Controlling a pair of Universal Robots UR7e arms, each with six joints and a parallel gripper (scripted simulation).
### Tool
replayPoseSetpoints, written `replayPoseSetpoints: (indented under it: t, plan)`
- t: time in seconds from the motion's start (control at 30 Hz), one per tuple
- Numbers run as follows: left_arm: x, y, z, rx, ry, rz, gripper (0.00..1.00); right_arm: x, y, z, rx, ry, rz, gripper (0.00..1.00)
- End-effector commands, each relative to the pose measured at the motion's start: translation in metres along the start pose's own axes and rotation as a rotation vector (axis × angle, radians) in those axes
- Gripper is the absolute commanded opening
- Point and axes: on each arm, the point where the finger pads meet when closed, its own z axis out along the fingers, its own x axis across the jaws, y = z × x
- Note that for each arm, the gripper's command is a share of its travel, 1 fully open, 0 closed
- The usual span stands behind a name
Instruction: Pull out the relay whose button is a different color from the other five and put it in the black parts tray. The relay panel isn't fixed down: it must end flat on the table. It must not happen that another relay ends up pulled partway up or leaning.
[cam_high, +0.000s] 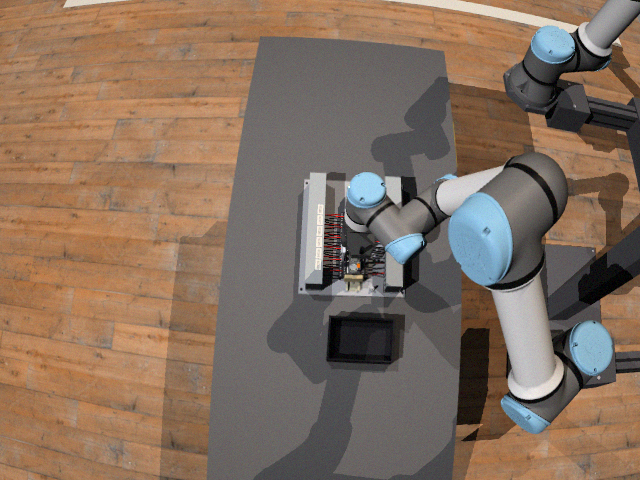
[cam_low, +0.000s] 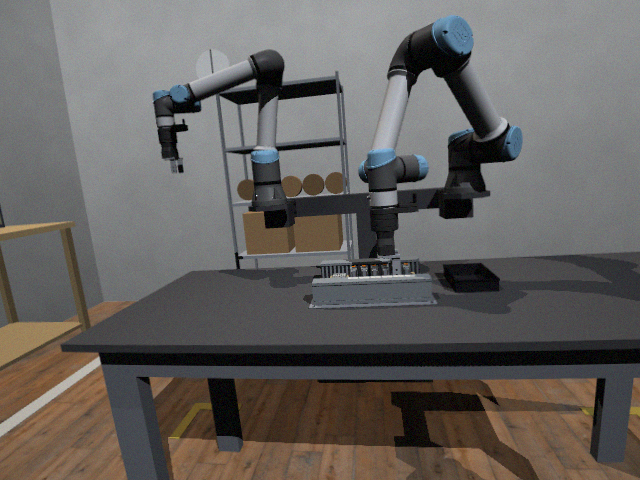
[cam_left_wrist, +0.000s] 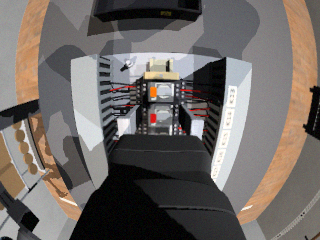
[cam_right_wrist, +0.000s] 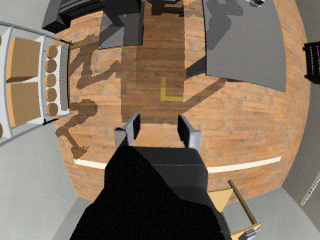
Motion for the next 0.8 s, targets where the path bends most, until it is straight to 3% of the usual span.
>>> replayPoseSetpoints:
  t: [0.0, 0.27, 0.3, 0.77]
  plan:
    - [0.0005, 0.0005, -0.0008, -0.002, 0.001, 0.000, 0.98, 0.0001, 0.0003, -0.0004, -0.001, 0.000, 0.000, 1.00]
    - [0.0005, 0.0005, -0.0008, -0.002, 0.001, 0.000, 0.98, 0.0001, 0.0003, -0.0004, -0.001, 0.000, 0.000, 1.00]
    - [0.0005, 0.0005, -0.0008, -0.002, 0.001, 0.000, 0.00, 0.0001, 0.0003, -0.0004, -0.001, 0.000, 0.000, 1.00]
    - [0.0005, 0.0005, -0.0008, -0.002, 0.001, 0.000, 0.00, 0.0001, 0.0003, -0.0004, -0.001, 0.000, 0.000, 1.00]
